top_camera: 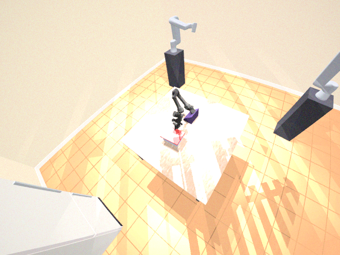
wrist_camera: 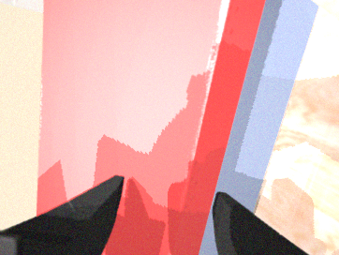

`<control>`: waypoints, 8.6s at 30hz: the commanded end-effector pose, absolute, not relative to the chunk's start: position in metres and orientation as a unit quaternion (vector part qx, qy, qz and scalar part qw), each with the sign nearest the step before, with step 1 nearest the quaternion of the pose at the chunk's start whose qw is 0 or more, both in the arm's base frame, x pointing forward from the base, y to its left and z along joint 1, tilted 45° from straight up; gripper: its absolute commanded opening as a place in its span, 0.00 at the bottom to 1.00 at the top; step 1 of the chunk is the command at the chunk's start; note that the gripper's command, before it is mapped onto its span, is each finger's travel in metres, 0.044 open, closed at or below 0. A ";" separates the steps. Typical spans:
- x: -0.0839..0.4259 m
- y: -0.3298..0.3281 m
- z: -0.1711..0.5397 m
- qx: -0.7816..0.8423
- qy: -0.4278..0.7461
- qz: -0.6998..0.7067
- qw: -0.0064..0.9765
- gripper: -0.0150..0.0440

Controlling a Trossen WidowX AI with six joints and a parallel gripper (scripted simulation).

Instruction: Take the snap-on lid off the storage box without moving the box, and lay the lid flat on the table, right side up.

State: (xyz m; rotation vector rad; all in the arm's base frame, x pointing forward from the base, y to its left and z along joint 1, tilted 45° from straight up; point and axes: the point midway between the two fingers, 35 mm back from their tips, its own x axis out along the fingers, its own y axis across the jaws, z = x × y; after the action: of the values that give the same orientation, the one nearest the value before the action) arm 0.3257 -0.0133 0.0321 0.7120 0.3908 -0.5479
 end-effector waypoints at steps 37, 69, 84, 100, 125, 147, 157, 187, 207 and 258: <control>0.325 -0.012 0.034 0.341 0.188 -0.264 0.882 0.25; 0.324 -0.007 0.039 0.342 0.188 -0.264 0.882 0.25; 0.324 -0.005 0.041 0.342 0.188 -0.264 0.882 0.25; 0.325 -0.004 0.042 0.341 0.189 -0.262 0.883 0.25; 0.327 -0.004 0.041 0.341 0.189 -0.262 0.883 0.25; 0.329 -0.004 0.041 0.341 0.189 -0.262 0.883 0.25; 0.330 -0.004 0.041 0.341 0.189 -0.262 0.883 0.25; 0.332 0.013 0.057 0.342 0.188 -0.262 0.883 0.25; 0.340 0.033 0.076 0.342 0.189 -0.262 0.883 0.25; 0.368 0.084 0.121 0.343 0.189 -0.262 0.882 0.25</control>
State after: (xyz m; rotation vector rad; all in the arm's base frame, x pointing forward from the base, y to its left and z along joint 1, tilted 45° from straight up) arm 0.3667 0.0782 0.1149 0.7052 0.3999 -0.5537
